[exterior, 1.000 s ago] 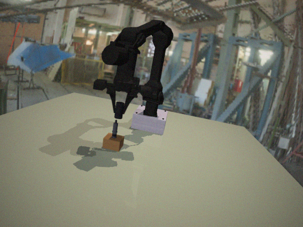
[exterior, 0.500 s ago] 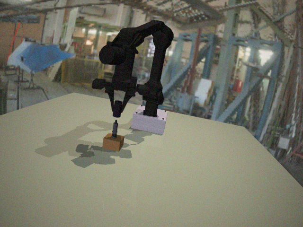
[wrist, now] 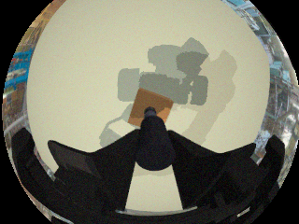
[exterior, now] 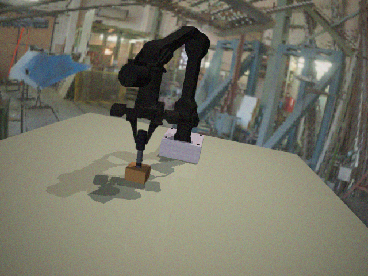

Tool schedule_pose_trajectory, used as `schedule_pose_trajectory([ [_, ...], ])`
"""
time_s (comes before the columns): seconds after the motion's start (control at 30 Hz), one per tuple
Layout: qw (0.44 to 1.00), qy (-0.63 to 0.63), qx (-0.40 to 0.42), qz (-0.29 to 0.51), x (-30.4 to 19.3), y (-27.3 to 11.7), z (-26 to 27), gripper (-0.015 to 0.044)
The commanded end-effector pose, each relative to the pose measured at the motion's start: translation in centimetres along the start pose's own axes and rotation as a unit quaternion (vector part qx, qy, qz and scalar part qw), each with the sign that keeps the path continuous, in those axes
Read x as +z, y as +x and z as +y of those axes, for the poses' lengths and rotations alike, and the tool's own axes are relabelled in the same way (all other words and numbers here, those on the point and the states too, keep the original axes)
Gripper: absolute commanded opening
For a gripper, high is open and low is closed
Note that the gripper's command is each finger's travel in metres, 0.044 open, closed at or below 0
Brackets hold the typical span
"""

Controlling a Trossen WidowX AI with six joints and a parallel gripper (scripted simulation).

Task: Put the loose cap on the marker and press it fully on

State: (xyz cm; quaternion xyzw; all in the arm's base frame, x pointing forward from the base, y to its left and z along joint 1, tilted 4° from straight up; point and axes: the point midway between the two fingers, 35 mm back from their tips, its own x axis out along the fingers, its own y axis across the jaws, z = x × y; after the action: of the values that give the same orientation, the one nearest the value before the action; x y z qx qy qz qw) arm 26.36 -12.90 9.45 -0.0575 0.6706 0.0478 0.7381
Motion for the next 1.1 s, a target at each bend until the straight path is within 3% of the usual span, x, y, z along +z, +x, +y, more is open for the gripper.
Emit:
schedule_pose_trajectory([
  [0.0,1.000,-0.002,0.003,0.000,0.0,0.8,0.1,0.0000],
  [0.87,1.000,-0.002,0.003,0.000,-0.1,3.4,0.2,0.0000],
  [1.07,1.000,-0.002,0.002,0.001,-0.2,3.4,0.2,0.0157],
])
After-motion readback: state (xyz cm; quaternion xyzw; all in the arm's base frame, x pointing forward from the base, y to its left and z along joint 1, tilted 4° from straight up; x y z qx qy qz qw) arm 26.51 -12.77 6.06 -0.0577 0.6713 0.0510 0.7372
